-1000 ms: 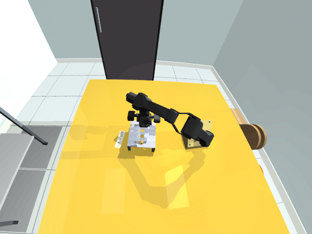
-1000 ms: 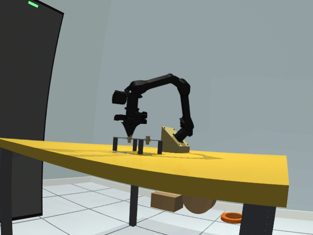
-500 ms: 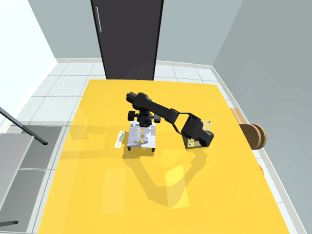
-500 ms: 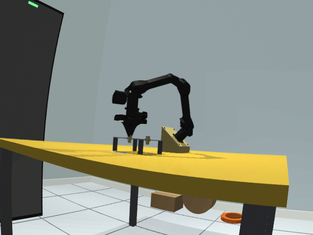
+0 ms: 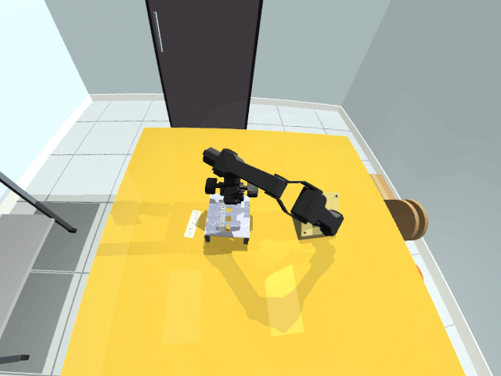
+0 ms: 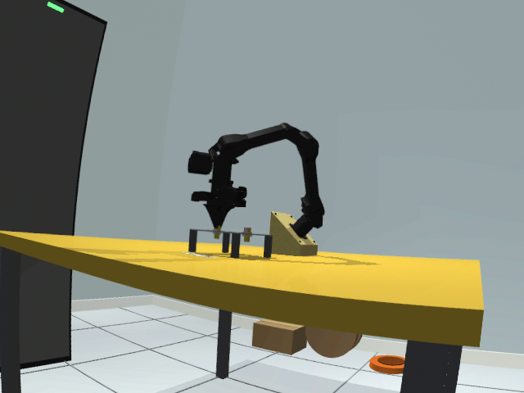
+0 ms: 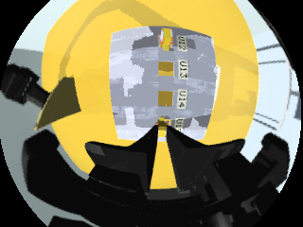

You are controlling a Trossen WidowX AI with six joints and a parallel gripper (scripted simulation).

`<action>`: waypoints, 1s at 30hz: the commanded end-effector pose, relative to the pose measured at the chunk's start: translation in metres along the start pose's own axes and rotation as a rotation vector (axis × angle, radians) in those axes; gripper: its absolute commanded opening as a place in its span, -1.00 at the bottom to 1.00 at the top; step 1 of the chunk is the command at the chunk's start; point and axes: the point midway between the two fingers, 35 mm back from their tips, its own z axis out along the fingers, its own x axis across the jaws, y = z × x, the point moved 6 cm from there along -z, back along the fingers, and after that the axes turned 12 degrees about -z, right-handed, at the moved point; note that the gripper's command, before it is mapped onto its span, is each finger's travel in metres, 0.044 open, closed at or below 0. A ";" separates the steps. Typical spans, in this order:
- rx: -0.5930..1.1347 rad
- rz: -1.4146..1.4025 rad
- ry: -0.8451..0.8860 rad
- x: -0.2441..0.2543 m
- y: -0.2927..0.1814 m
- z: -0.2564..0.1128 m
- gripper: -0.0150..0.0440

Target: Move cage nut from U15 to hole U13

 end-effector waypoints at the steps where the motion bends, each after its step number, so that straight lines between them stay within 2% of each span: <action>1: 0.000 -0.005 0.000 0.000 0.000 -0.001 -0.39; 30: 0.005 -0.004 -0.024 0.002 0.001 -0.002 -0.39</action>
